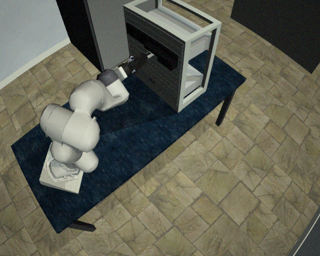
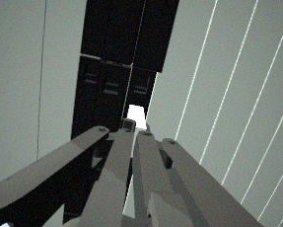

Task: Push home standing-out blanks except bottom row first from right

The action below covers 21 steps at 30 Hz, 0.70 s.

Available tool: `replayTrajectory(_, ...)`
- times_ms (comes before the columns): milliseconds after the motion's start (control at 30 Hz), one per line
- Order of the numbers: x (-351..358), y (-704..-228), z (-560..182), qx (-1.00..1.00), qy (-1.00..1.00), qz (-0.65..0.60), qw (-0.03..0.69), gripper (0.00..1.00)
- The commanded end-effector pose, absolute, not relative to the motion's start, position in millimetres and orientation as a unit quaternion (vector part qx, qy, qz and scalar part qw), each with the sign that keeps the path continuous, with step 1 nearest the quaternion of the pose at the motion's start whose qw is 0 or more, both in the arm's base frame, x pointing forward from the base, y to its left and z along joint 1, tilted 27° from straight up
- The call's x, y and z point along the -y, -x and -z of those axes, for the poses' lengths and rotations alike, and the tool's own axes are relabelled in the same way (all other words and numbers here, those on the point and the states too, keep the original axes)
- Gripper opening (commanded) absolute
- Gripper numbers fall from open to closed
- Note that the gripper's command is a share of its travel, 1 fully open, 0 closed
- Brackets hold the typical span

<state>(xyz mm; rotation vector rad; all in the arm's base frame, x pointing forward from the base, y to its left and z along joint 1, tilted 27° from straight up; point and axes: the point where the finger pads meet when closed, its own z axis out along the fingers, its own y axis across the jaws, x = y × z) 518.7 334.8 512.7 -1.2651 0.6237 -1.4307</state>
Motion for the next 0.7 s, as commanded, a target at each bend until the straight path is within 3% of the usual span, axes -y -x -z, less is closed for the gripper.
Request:
replayTrajectory(0,-331.4,-522.7,-513.1,-0.266,0.53,0.601,0.536,0.0)
replayTrajectory(667,-331.6,-525.3,-513.8,-0.266,0.53,0.601,0.536,0.0)
